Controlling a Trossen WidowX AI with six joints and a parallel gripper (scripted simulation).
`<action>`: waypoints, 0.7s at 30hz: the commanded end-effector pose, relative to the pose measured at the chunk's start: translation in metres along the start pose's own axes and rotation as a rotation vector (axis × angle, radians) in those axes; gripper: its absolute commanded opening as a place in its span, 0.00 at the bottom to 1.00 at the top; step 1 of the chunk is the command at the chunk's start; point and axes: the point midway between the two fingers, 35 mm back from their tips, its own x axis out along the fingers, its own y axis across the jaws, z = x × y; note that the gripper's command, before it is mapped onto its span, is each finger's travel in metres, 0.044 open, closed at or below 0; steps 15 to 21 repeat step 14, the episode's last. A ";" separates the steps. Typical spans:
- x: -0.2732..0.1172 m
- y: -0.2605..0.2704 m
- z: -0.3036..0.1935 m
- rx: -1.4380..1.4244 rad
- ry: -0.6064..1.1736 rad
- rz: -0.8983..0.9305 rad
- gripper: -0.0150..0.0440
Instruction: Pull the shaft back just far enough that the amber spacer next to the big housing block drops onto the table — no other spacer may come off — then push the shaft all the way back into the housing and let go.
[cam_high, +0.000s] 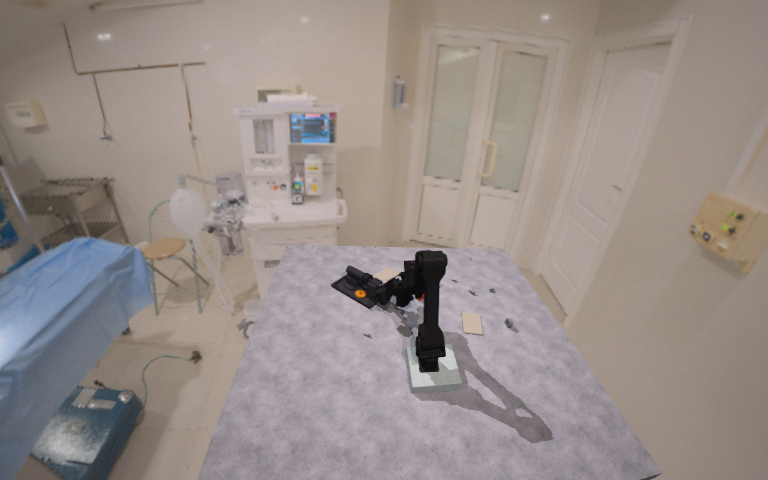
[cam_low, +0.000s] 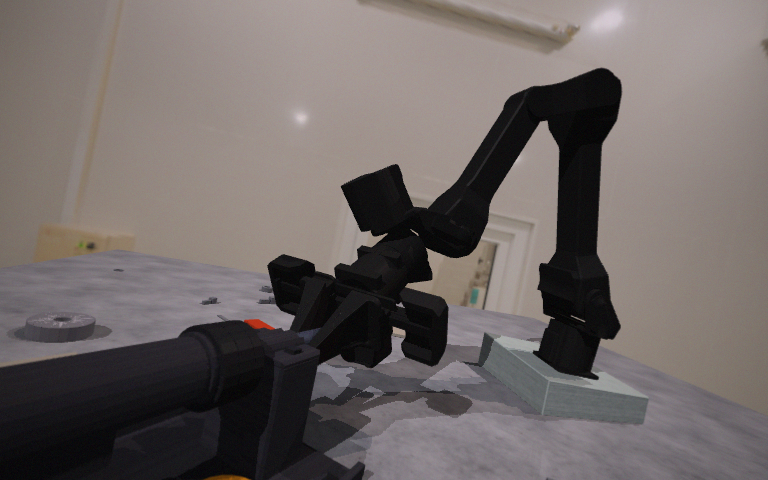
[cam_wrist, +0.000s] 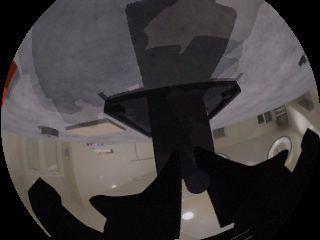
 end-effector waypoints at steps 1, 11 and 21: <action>0.000 0.000 0.000 0.000 0.000 0.000 0.30; 0.000 0.000 0.000 0.000 0.000 0.000 0.74; -0.006 0.001 0.000 0.000 -0.001 0.000 0.88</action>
